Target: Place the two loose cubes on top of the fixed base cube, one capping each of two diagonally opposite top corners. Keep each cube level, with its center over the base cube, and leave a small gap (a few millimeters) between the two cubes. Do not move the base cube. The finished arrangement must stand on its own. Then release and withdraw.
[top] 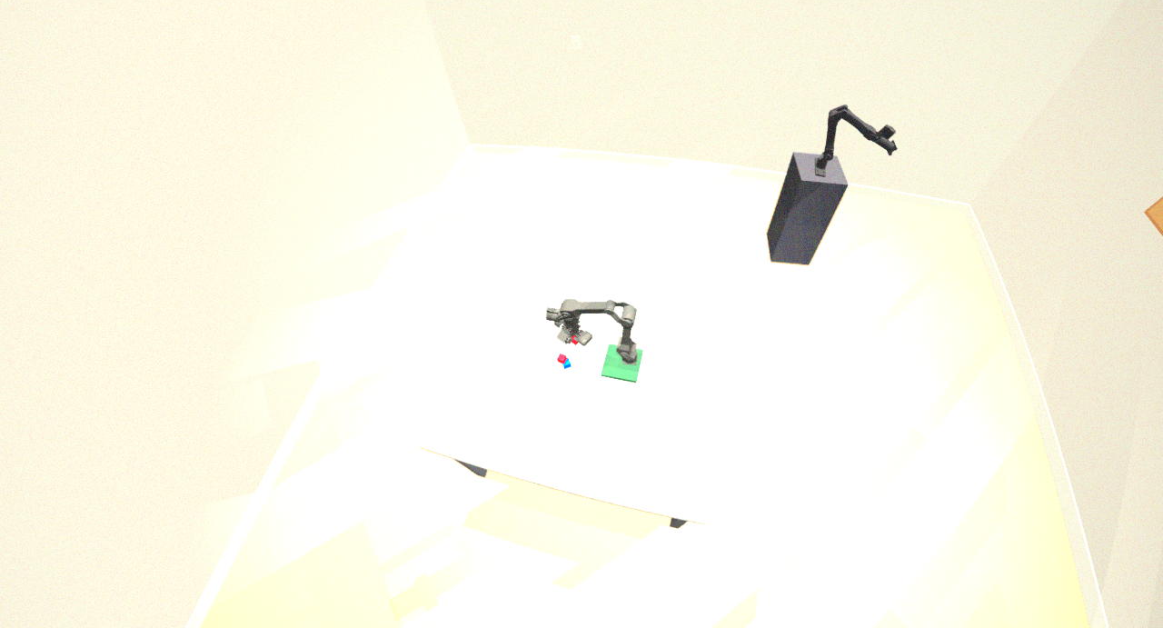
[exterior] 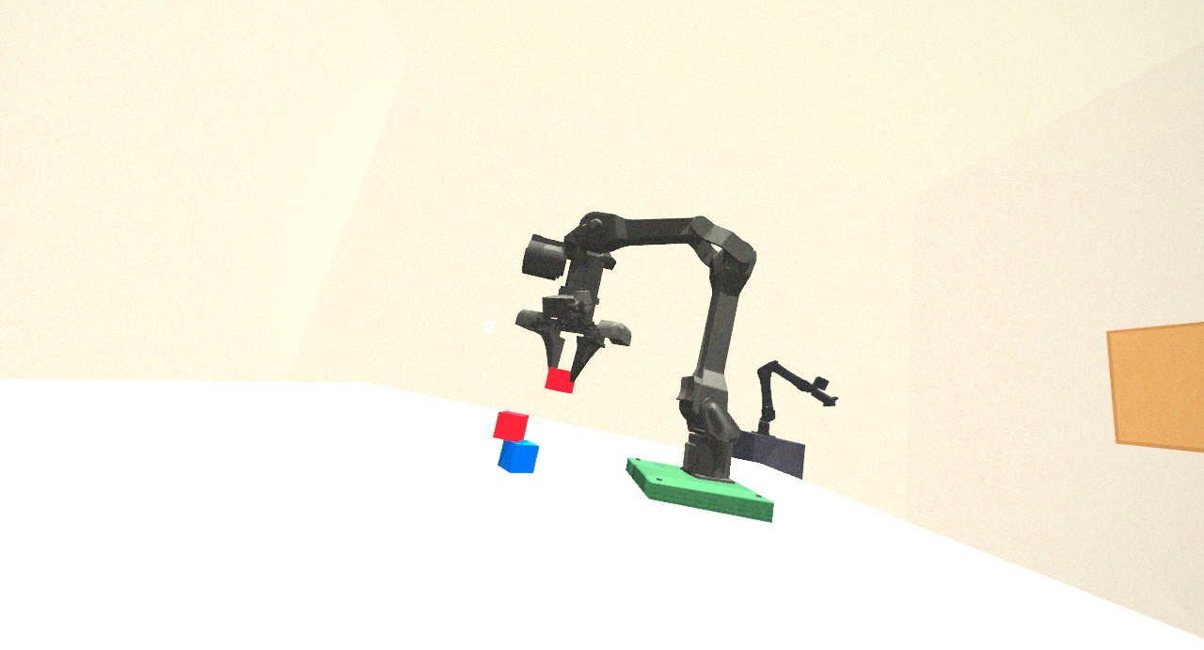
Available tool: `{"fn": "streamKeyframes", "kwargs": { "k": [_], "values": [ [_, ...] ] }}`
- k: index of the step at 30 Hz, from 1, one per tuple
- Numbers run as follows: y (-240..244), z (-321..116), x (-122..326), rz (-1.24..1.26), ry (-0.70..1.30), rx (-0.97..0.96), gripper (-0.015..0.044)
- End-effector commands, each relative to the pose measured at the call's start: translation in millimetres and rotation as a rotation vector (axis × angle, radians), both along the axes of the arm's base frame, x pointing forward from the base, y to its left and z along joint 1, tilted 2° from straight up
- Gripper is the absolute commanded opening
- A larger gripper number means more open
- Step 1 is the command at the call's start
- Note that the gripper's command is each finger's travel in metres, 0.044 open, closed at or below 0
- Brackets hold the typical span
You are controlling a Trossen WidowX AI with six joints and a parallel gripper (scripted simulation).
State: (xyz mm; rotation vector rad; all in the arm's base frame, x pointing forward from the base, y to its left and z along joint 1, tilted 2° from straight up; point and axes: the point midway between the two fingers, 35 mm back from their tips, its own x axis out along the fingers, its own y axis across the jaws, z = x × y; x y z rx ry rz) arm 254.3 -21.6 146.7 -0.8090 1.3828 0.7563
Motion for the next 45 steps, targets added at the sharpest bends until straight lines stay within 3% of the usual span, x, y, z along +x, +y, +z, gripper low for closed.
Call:
{"fn": "streamKeyframes", "kwargs": {
  "k": [1,45],
  "values": [
    [6.6,-0.9,4.8,-0.102,-0.002,0.007,0.0105],
    [82.3,-7.9,23.3,-1.288,-0.008,0.075,0.0105]
  ]
}}
